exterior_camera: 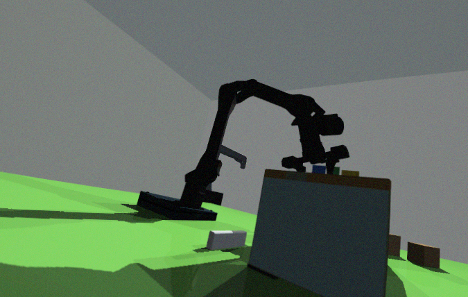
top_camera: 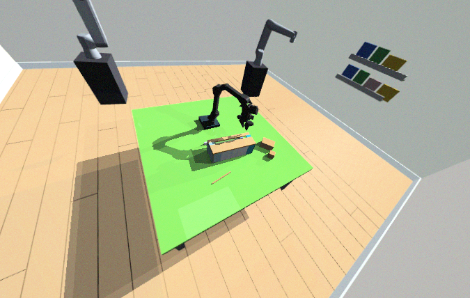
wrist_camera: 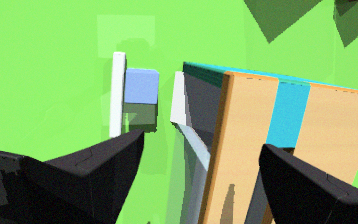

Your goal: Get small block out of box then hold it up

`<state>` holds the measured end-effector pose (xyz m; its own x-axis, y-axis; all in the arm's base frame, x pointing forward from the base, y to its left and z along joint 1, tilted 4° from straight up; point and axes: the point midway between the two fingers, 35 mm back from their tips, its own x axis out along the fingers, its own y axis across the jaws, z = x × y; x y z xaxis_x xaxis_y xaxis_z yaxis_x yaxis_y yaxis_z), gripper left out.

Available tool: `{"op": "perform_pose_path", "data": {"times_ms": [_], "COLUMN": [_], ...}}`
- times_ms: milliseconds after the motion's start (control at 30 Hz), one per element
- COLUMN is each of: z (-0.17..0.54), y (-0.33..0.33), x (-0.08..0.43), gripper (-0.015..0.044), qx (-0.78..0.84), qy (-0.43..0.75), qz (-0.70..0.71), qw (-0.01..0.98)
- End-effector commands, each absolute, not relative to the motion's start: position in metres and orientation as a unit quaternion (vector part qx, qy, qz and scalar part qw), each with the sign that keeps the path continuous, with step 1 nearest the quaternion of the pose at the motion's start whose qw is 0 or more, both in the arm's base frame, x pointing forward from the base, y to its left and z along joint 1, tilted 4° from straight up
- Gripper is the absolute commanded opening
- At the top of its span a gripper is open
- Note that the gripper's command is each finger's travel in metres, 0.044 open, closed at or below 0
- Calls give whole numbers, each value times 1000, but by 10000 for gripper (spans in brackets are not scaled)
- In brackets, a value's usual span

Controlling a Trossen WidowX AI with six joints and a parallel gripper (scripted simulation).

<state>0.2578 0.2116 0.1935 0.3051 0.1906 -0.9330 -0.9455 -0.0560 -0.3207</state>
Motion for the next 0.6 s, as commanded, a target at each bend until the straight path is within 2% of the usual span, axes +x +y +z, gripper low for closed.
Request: {"op": "perform_pose_path", "data": {"times_ms": [0, 300, 567], "z": [195, 198, 198], "y": [215, 219, 219], "x": [245, 241, 241], "gripper": [285, 285, 285], "qx": [-792, -854, -855], "qy": [108, -42, -51], "qz": [534, 518, 516], "qw": [278, 31, 14]}}
